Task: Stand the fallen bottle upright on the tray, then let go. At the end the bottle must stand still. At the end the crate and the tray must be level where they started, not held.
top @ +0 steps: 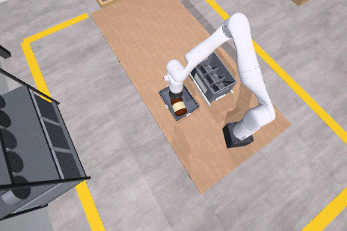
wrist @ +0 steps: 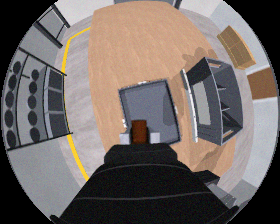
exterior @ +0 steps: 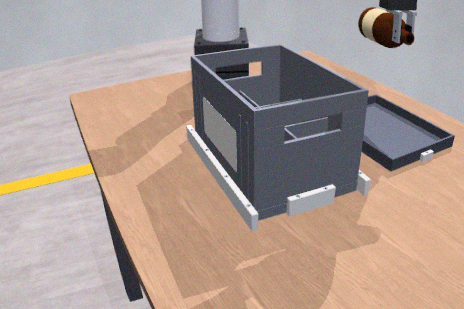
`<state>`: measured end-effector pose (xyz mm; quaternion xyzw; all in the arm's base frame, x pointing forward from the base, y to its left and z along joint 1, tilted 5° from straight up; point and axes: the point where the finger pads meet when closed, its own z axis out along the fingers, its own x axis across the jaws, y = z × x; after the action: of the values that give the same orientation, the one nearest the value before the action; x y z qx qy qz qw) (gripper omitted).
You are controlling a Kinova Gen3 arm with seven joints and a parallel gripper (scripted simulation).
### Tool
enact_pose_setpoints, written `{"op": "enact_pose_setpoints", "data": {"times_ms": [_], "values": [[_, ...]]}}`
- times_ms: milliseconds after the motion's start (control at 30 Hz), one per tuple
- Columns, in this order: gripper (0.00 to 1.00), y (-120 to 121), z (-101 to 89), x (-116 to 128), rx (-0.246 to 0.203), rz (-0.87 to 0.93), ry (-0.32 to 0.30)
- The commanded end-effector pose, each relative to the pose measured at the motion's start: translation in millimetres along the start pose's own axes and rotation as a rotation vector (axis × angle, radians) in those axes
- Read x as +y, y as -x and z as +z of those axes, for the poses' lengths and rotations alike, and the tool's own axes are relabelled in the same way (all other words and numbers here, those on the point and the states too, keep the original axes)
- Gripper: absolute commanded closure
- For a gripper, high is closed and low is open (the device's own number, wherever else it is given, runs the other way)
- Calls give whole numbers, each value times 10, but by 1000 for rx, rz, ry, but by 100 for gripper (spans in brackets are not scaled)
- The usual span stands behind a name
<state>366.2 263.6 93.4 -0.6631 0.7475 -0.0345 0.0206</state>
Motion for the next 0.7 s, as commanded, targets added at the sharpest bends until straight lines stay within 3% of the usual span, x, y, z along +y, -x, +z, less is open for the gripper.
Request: {"op": "enact_pose_setpoints", "data": {"times_ms": [0, 667], "values": [[100, 26, -13, 8, -4, 23, 2], [100, 25, -13, 9, -4, 253, 2]]}}
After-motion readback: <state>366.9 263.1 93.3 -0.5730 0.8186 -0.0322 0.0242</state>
